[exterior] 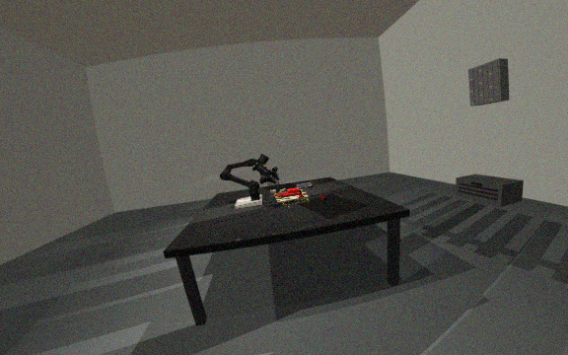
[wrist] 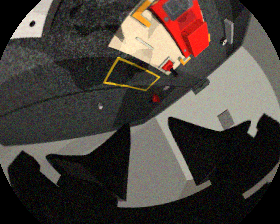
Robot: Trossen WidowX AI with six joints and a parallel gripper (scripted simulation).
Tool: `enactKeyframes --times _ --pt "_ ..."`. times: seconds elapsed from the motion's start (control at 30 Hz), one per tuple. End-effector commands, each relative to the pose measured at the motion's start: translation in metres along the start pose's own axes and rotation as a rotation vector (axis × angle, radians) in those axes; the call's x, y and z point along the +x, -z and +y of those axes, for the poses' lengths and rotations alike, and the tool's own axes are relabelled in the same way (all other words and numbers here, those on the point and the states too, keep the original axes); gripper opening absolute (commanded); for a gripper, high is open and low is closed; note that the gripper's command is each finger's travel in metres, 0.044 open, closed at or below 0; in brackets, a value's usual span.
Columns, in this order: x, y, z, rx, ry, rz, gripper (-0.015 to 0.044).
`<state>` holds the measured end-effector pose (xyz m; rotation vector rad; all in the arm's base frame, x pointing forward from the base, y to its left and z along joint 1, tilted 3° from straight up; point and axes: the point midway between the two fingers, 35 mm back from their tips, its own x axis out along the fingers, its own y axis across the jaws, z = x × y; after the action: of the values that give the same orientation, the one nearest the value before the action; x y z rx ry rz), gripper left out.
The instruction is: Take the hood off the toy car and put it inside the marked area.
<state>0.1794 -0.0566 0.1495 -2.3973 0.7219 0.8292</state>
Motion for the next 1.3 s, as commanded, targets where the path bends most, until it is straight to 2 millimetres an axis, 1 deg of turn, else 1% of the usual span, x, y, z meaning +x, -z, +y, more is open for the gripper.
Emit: enactKeyframes --times 0.0,0.07,0.23,0.27,0.5,0.7,1.0,1.27 --pt "0.0 0.0 -0.001 0.012 0.0 -0.005 0.0247" --pt "0.0 0.002 -0.008 0.105 0.0 -0.043 0.0299" --pt "0.002 0.005 -0.038 0.46 -0.045 -0.184 0.0431" --pt "0.003 0.005 -0.044 0.53 -0.062 -0.21 0.044" --pt "0.016 0.001 -0.09 1.01 -0.253 -0.347 0.044" --pt "0.033 -0.015 -0.13 1.399 -0.497 -0.374 0.044" --pt "0.051 -0.039 -0.162 1.725 -0.754 -0.298 0.044" --pt "0.067 -0.068 -0.187 1.979 -0.977 -0.144 0.044"
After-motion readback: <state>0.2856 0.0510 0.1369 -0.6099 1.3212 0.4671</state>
